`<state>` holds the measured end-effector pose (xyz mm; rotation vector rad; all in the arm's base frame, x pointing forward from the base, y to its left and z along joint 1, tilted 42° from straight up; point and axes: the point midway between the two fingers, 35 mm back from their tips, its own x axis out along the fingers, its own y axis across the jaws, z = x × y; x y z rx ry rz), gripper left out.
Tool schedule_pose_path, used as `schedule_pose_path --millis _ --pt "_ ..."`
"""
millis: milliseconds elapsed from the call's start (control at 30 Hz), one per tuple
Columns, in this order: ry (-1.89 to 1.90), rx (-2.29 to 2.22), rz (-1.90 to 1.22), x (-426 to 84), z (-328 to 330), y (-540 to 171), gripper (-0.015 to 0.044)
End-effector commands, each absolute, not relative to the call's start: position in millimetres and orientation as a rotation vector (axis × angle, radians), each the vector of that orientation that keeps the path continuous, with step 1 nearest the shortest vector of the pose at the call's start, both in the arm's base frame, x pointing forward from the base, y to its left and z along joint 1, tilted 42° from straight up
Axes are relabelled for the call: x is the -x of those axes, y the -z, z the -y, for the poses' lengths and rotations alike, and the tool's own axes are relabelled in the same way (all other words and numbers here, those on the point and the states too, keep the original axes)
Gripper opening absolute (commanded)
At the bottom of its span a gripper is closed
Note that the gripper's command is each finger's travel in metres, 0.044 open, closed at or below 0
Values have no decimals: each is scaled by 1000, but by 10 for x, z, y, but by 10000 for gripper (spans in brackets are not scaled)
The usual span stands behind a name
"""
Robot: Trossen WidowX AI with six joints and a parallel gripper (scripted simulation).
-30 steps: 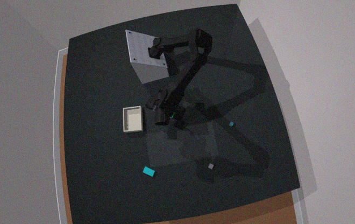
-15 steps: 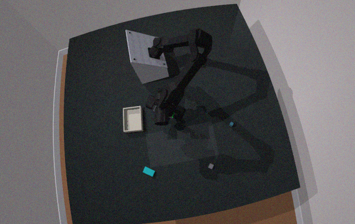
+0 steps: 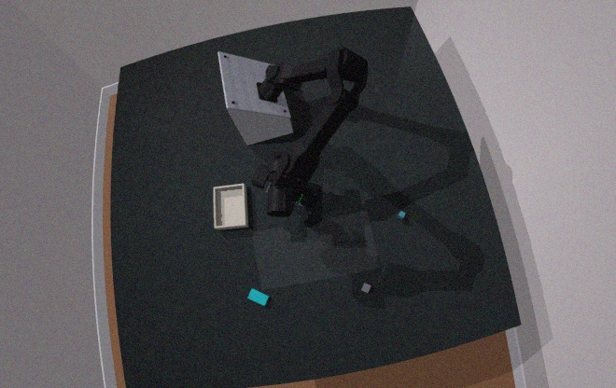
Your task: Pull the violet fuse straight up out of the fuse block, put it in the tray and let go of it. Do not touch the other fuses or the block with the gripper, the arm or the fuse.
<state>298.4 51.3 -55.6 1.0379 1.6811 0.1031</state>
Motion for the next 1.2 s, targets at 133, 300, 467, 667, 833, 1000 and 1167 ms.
schedule_pose_path --millis 133,300,467,667,833,1000,1167 --pt "-104 -1034 -1681 -2986 -481 525 0" --pt "-104 -1034 -1681 -2986 -465 507 0" --pt "-104 -1034 -1681 -2987 -448 489 0" --pt "-104 -1034 -1682 -2988 -429 467 0" --pt "-104 -1034 -1682 -2988 -413 449 0" --pt "-104 -1035 -1682 -2988 -396 431 0" --pt "-104 -1035 -1682 -2987 -380 412 0"
